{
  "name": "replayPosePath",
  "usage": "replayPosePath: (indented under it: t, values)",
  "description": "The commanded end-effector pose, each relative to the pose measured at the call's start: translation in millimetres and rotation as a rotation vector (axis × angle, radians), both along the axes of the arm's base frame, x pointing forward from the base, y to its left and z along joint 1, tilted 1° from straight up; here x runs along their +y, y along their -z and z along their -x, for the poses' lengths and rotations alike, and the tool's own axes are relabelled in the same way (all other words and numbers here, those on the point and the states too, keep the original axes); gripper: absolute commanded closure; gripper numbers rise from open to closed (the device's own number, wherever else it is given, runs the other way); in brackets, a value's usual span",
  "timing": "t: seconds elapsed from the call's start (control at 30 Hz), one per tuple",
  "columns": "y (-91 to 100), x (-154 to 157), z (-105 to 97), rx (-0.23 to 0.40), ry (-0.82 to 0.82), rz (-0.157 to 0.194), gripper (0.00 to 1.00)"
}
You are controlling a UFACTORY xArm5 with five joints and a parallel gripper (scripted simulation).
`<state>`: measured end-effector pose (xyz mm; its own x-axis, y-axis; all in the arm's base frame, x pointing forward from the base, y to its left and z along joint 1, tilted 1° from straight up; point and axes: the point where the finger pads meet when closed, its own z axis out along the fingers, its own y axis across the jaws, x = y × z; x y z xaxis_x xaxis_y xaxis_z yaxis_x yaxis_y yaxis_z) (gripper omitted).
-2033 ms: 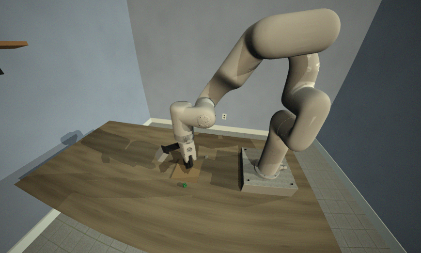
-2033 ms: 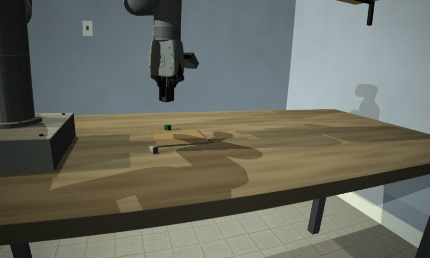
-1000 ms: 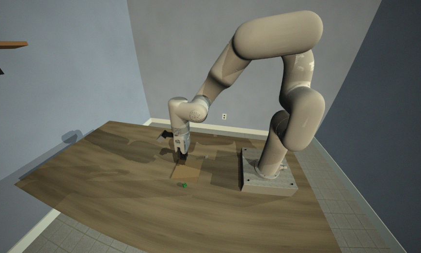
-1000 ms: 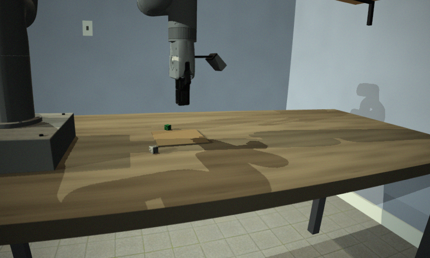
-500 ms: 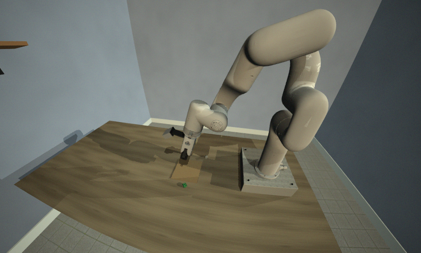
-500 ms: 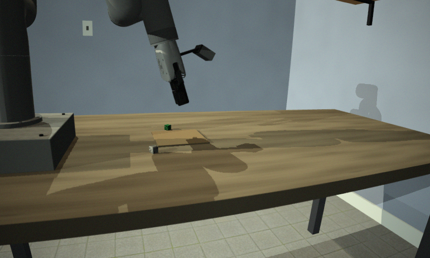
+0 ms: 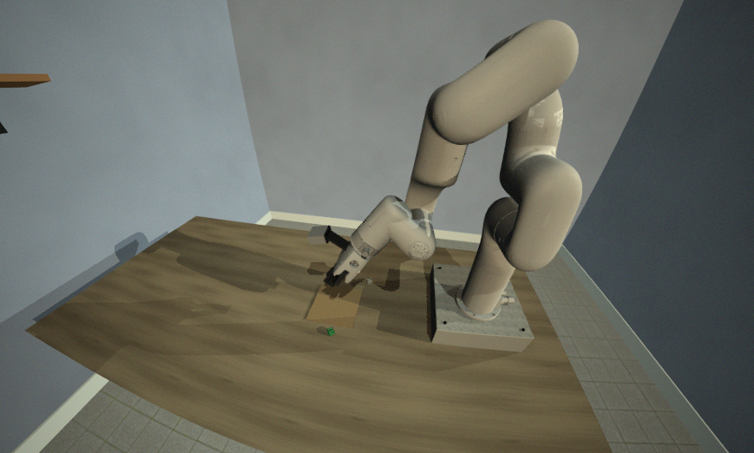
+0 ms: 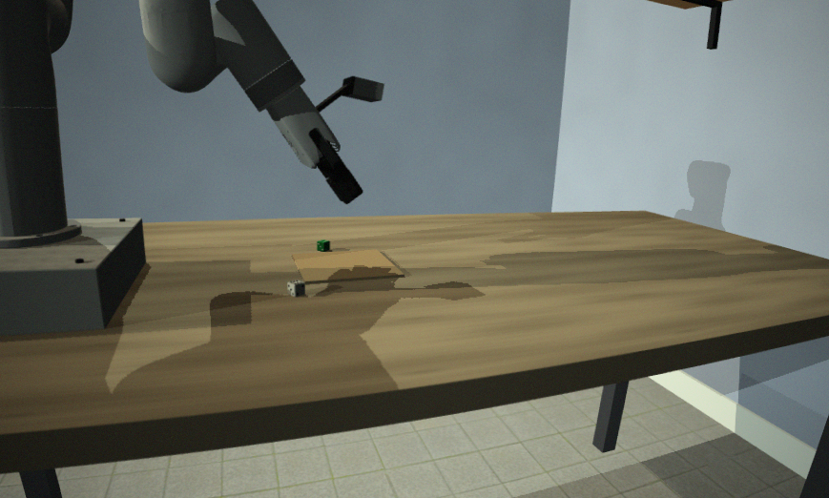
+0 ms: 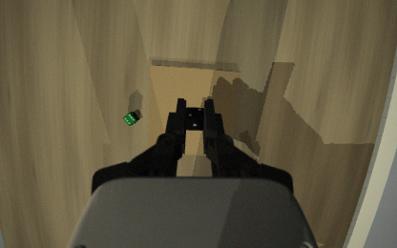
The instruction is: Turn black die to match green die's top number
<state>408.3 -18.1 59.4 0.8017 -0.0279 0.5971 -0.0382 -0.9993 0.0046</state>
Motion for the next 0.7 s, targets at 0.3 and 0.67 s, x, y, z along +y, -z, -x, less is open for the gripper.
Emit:
replayPosePath:
  t: [0.3,0.67]
  values:
    - [3.6,0.0,-0.3,-0.310,-0.001,0.015,0.89]
    - [3.6,0.0,1.1,-0.339,-0.001,0.016,0.89]
